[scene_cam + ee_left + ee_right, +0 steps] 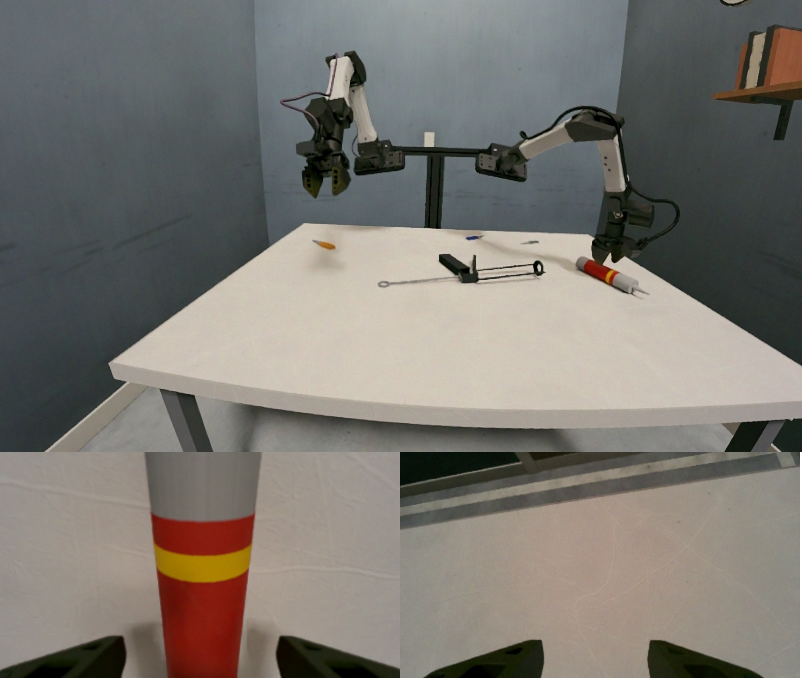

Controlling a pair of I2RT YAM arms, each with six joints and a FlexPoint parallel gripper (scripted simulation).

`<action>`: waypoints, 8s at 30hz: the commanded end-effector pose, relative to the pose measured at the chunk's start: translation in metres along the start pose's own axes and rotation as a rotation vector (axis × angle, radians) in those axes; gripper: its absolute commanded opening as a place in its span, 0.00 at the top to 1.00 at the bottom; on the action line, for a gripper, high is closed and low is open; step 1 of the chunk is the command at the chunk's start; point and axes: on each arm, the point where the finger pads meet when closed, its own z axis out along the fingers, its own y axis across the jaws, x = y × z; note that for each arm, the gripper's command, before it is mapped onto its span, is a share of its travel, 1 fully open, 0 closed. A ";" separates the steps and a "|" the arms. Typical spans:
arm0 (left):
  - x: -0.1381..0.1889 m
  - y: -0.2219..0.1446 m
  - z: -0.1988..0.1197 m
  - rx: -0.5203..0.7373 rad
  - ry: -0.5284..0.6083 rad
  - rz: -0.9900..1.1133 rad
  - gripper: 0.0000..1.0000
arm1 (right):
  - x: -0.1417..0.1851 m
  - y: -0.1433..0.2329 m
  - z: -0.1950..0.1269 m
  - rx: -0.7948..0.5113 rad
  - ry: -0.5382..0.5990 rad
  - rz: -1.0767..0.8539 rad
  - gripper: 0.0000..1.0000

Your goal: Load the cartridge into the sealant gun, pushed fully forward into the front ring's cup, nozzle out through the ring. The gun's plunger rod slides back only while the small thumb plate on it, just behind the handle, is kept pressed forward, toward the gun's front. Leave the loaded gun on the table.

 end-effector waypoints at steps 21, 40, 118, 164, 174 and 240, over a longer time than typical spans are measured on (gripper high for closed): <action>-0.010 0.003 0.028 -0.020 -0.023 0.008 0.27 | -0.022 0.003 -0.011 -0.011 -0.057 0.003 0.48; -0.007 -0.001 0.036 -0.009 -0.015 0.008 0.27 | -0.022 0.003 -0.011 -0.011 -0.057 0.003 0.48; -0.008 0.011 -0.051 -0.024 -0.024 -0.006 1.00 | -0.022 0.003 -0.011 -0.011 -0.057 0.003 0.48; -0.028 -0.152 -0.063 -0.018 0.035 -0.532 1.00 | -0.022 0.003 -0.011 -0.011 -0.057 0.003 0.48; -0.023 -0.205 -0.072 0.006 0.053 -0.696 1.00 | -0.022 0.003 -0.011 -0.011 -0.057 0.003 0.48; 0.091 -0.398 -0.030 0.183 0.162 -1.403 1.00 | -0.022 0.003 -0.011 -0.011 -0.057 0.003 0.48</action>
